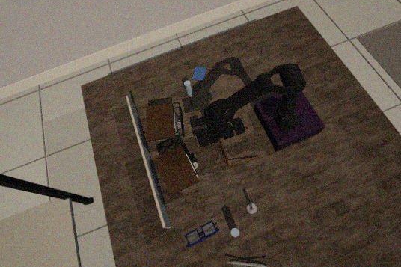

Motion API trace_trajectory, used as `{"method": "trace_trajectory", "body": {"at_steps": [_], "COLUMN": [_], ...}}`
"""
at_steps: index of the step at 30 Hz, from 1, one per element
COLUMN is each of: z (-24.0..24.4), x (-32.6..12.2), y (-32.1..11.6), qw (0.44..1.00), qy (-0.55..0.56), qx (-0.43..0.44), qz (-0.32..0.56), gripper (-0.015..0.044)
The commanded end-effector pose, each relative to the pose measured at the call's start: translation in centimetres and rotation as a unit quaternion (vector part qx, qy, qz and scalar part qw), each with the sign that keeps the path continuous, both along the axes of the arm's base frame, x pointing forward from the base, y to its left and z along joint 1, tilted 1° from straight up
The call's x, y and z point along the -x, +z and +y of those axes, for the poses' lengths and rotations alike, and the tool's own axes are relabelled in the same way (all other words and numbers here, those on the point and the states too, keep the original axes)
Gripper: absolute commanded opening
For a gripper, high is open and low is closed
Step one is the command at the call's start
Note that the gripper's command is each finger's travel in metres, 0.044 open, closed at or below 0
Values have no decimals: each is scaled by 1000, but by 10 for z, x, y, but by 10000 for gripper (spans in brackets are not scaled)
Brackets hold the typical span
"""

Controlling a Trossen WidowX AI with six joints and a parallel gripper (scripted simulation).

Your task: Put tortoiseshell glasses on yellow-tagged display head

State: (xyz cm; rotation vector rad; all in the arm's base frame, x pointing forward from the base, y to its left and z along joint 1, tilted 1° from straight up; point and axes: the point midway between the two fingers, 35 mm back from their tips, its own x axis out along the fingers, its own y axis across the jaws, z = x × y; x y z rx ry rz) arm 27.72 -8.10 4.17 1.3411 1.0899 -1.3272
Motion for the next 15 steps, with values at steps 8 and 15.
{"method": "trace_trajectory", "body": {"at_steps": [8,15], "z": [-1,-1], "x": [1,0], "y": [-19,-31], "qw": [1000,1000], "qy": [-3,-3], "qx": [1,1], "qz": [3,3], "gripper": [140,140]}}
